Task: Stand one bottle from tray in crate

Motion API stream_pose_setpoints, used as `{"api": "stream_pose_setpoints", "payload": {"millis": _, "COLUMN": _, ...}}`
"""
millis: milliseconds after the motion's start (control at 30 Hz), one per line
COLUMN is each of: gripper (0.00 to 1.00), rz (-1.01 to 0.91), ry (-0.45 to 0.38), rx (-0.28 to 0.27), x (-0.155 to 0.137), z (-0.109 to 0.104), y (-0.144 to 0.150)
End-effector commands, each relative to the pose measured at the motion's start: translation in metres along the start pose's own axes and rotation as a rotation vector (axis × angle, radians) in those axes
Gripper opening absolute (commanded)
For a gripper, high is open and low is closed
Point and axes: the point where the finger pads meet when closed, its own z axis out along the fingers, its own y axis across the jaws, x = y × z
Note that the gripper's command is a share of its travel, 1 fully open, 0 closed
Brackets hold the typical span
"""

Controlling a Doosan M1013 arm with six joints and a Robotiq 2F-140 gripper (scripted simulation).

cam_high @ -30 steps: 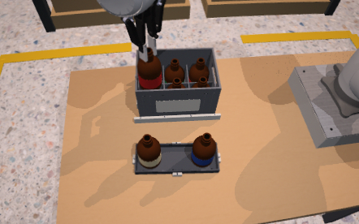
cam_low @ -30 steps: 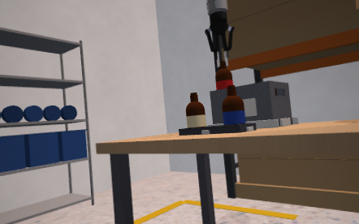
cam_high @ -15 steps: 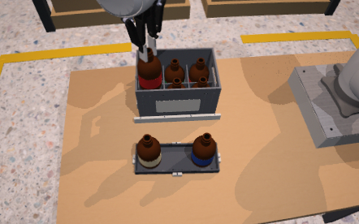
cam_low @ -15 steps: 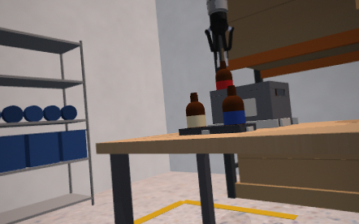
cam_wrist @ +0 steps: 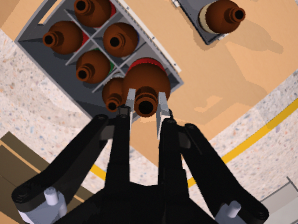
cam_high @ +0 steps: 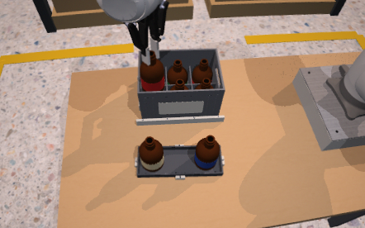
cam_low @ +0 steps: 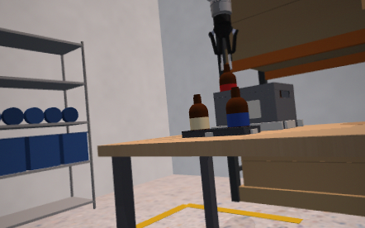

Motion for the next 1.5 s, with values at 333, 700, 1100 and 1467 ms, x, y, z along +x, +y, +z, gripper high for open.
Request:
{"api": "stream_pose_setpoints", "payload": {"millis": 333, "gripper": 0.00, "rz": 0.001, "ry": 0.001, "rx": 0.001, "x": -0.003, "z": 0.017, "y": -0.002}}
{"api": "stream_pose_setpoints", "payload": {"millis": 700, "gripper": 0.00, "rz": 0.001, "ry": 0.001, "rx": 0.001, "x": -0.002, "z": 0.027, "y": -0.002}}
{"api": "stream_pose_setpoints", "payload": {"millis": 1100, "gripper": 0.00, "rz": 0.001, "ry": 0.001, "rx": 0.001, "x": -0.002, "z": 0.033, "y": -0.002}}
{"api": "stream_pose_setpoints", "payload": {"millis": 1467, "gripper": 0.00, "rz": 0.001, "ry": 0.001, "rx": 0.001, "x": -0.002, "z": 0.034, "y": -0.002}}
